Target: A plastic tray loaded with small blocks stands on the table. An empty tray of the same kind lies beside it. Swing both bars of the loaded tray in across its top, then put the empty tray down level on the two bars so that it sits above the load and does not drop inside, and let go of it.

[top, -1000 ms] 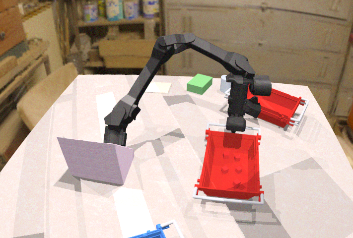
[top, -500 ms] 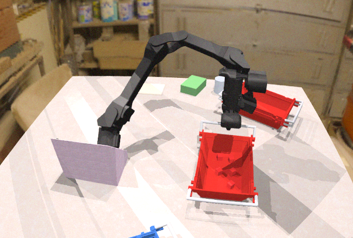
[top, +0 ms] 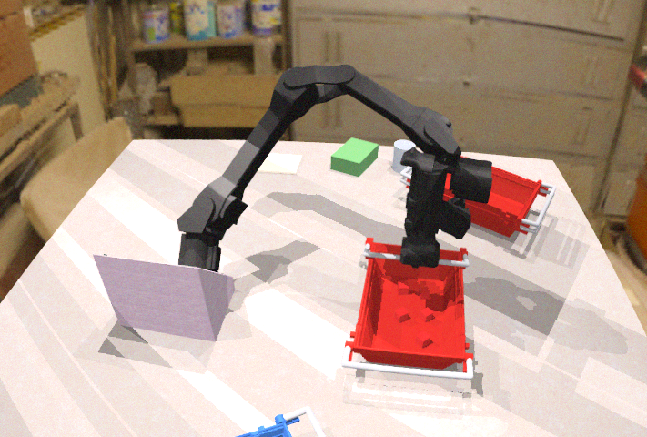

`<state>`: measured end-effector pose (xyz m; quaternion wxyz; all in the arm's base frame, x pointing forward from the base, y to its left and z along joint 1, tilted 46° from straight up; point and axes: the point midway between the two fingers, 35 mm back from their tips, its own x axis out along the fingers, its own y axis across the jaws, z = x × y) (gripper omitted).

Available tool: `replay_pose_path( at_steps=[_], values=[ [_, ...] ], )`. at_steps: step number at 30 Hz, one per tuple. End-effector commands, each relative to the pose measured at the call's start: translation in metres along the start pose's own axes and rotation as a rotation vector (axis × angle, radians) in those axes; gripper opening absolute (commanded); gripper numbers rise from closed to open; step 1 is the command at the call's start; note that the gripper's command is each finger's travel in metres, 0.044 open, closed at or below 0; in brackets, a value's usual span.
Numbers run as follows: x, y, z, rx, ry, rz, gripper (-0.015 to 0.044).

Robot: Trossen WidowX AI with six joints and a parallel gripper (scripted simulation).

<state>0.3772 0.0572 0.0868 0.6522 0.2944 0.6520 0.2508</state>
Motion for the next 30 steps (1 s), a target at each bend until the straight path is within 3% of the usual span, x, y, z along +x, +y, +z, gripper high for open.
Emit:
replay_pose_path(
  at_steps=[1, 9, 30],
  values=[
    [-0.006, -0.001, 0.001, -0.007, -0.006, 0.006, 0.0087],
    [-0.044, 0.004, 0.001, -0.006, -0.005, 0.005, 0.0087],
    [-0.036, 0.002, 0.002, -0.004, -0.011, 0.003, 0.0087]
  ],
)
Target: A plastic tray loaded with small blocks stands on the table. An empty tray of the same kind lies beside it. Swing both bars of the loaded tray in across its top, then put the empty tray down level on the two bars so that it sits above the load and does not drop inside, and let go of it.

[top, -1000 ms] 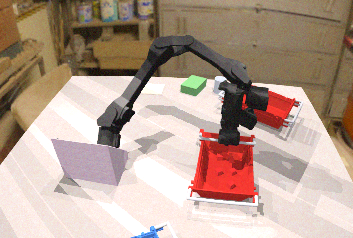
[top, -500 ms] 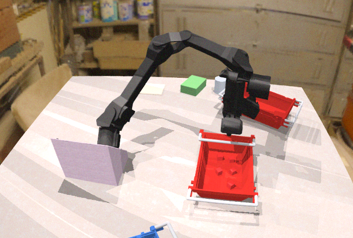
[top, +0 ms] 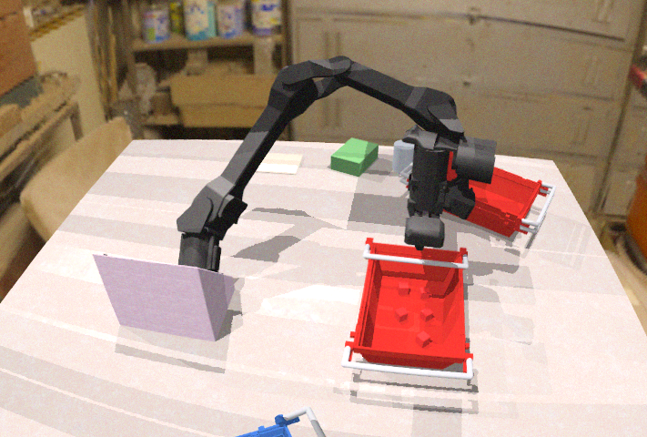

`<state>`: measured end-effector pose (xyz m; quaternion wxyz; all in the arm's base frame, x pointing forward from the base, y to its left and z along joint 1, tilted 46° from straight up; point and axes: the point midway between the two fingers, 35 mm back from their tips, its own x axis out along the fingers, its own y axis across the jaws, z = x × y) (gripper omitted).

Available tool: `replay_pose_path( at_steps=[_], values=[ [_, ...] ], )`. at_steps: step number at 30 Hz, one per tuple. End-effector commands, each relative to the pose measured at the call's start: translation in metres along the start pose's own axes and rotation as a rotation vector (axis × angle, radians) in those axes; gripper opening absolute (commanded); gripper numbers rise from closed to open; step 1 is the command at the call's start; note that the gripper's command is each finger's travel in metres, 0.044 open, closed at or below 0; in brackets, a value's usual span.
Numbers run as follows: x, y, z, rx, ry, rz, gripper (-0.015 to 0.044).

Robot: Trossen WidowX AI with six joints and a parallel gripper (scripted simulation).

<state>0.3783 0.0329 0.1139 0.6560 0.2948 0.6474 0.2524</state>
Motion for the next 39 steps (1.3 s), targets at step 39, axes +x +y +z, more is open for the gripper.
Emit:
replay_pose_path(
  at_steps=[39],
  values=[
    [-0.009, -0.257, -0.001, -0.002, 0.002, -0.012, 0.0087]
  ],
)
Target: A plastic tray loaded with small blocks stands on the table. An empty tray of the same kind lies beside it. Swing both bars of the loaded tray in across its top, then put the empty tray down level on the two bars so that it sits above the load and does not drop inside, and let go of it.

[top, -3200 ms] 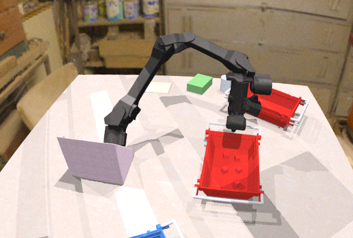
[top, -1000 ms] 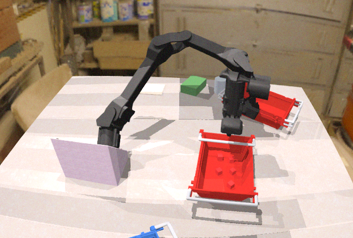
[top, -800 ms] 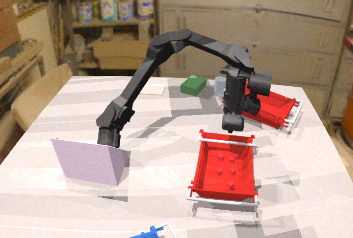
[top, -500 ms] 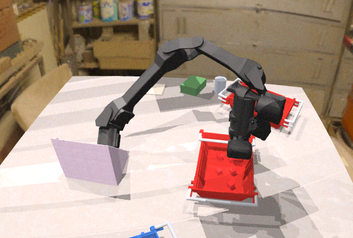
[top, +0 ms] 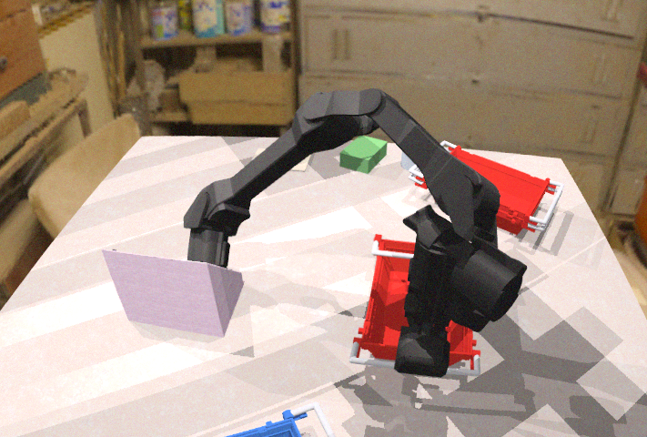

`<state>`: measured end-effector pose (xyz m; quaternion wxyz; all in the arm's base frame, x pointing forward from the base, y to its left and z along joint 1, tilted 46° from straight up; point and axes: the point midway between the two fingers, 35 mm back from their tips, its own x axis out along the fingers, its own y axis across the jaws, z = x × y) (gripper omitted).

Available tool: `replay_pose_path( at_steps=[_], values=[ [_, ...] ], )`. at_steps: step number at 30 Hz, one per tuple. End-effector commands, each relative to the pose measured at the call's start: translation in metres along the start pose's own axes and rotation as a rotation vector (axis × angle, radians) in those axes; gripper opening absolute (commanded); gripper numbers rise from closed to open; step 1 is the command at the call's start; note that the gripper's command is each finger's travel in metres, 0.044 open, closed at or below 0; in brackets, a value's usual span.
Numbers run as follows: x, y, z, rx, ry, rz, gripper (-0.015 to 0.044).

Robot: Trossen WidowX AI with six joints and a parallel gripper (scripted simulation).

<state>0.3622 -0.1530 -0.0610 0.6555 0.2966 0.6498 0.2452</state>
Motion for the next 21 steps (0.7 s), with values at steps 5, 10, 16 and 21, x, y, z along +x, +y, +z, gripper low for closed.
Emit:
replay_pose_path(
  at_steps=[5, 10, 16, 21],
  values=[
    [0.014, -0.002, 0.002, -0.015, 0.003, -0.004, 0.0087],
    [0.035, -0.002, 0.003, -0.016, 0.003, -0.004, 0.0087],
    [0.058, -0.001, 0.002, -0.016, 0.003, -0.002, 0.0087],
    [0.061, -0.001, 0.001, -0.016, 0.003, -0.002, 0.0087]
  ],
)
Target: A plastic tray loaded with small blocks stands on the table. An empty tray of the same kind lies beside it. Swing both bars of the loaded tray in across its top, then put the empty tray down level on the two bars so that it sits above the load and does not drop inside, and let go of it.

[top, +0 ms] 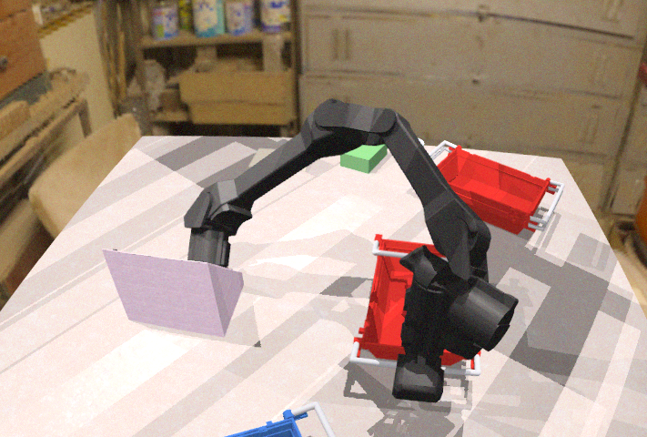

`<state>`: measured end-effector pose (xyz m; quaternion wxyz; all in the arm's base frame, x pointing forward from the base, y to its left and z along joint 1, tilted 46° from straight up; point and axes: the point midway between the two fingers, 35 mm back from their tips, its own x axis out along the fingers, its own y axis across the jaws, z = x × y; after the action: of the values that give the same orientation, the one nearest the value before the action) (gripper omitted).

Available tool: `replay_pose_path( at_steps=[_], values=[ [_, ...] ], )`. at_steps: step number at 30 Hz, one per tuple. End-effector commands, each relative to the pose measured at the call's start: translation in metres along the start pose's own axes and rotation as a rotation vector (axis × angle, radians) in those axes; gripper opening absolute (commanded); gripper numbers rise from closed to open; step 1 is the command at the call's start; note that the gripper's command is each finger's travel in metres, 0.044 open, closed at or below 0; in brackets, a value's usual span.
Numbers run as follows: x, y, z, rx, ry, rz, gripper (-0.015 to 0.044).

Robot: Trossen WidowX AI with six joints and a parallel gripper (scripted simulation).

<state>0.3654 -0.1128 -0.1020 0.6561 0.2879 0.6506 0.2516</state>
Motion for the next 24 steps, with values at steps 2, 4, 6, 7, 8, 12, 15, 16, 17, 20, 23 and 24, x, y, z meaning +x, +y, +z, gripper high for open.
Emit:
replay_pose_path(
  at_steps=[2, 4, 6, 7, 8, 12, 15, 16, 17, 20, 23, 24],
  values=[
    [0.0, 0.002, 0.0, 0.004, -0.005, 0.002, 0.0087],
    [-0.009, 0.006, 0.0, 0.004, -0.005, 0.002, 0.0087],
    [-0.018, 0.011, 0.0, 0.004, -0.005, 0.002, 0.0087],
    [-0.021, 0.013, 0.0, 0.004, -0.005, 0.002, 0.0087],
    [-0.022, 0.014, 0.0, 0.004, -0.005, 0.002, 0.0087],
    [-0.027, 0.021, 0.0, 0.004, -0.005, 0.002, 0.0087],
    [-0.03, 0.028, 0.0, 0.004, -0.004, 0.002, 0.0087],
    [-0.03, 0.03, 0.0, 0.004, -0.004, 0.002, 0.0087],
    [-0.031, 0.033, 0.0, 0.004, -0.004, 0.003, 0.0087],
    [-0.031, 0.039, 0.0, 0.004, -0.004, 0.003, 0.0087],
    [-0.03, 0.048, 0.0, 0.005, -0.004, 0.004, 0.0087],
    [-0.029, 0.051, 0.0, 0.005, -0.004, 0.004, 0.0087]
  ],
)
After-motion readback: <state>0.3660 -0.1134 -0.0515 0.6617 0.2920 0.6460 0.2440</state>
